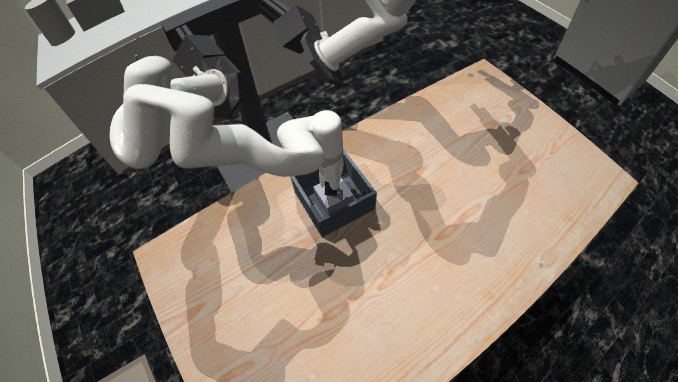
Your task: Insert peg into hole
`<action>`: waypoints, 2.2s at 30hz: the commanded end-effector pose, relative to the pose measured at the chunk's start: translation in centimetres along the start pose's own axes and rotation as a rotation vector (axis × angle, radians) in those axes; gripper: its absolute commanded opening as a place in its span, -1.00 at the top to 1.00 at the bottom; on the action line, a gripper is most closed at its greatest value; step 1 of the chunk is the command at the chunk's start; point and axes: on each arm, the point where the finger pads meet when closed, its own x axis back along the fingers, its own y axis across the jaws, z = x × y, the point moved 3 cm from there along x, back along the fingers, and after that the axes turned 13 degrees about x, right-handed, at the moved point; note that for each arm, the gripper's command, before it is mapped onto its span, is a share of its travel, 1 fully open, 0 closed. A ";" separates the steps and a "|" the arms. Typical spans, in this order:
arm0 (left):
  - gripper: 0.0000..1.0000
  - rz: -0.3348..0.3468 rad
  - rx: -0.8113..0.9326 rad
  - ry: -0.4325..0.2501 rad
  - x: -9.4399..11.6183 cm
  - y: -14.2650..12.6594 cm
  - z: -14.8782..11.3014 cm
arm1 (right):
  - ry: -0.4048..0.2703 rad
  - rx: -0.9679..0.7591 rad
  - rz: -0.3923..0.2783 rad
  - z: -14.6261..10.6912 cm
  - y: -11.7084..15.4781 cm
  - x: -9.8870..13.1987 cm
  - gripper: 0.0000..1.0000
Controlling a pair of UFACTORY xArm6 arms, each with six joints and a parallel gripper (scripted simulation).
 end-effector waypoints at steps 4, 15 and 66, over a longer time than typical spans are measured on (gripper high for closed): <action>-1.00 -0.001 0.000 0.004 0.2 0.0 0.1 | -0.003 -0.001 0.001 -0.1 -0.1 0.1 0.42; -1.00 -0.001 0.000 0.004 0.2 0.0 0.1 | -0.003 -0.001 0.001 -0.1 -0.1 0.1 0.42; -1.00 -0.001 0.000 0.004 0.2 0.0 0.1 | -0.003 -0.001 0.001 -0.1 -0.1 11.0 0.42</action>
